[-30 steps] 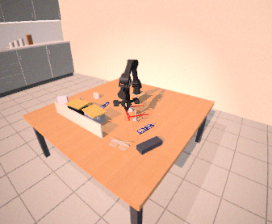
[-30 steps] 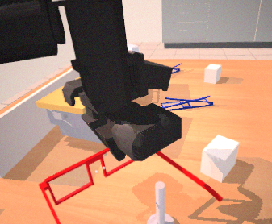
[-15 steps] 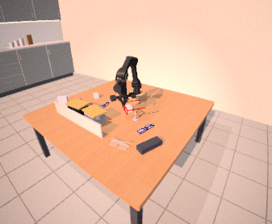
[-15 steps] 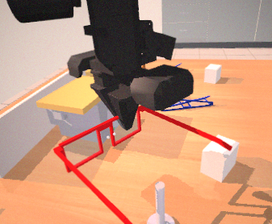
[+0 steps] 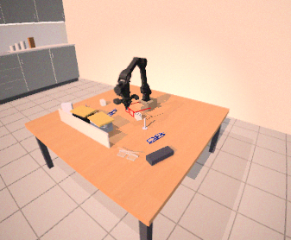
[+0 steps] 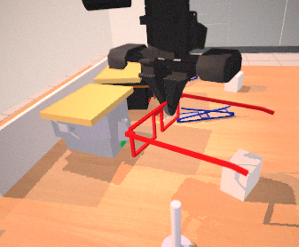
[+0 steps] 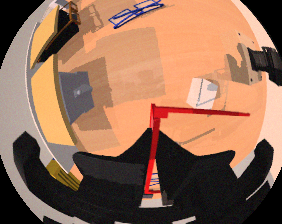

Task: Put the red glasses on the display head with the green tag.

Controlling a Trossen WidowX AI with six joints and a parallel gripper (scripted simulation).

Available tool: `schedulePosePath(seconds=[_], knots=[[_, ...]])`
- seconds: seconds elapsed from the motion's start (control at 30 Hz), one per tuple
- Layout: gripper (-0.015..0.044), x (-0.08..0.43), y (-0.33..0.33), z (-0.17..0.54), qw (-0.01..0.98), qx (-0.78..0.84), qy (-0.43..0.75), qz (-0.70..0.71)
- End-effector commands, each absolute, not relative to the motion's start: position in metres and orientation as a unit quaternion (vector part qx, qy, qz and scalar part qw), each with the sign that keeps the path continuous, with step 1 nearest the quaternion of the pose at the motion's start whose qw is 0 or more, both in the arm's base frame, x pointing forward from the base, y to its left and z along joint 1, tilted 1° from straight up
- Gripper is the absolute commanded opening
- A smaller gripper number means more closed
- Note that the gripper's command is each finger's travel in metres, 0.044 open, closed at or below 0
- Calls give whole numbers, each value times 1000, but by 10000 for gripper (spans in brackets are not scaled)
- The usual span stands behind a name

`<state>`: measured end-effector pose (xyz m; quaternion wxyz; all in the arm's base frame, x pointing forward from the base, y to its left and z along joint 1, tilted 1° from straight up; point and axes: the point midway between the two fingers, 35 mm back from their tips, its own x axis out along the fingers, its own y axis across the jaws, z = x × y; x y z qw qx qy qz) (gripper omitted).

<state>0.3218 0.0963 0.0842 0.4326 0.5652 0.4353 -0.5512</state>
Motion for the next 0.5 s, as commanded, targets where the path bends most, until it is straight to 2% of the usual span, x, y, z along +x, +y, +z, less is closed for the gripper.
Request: schedulePosePath(seconds=[0.0, 0.23, 0.47], knots=[[0, 312, 80, 83, 449, 552, 452, -538], [0, 293, 50, 79, 479, 526, 481, -513], [0, 292, 48, 75, 482, 523, 484, -510]])
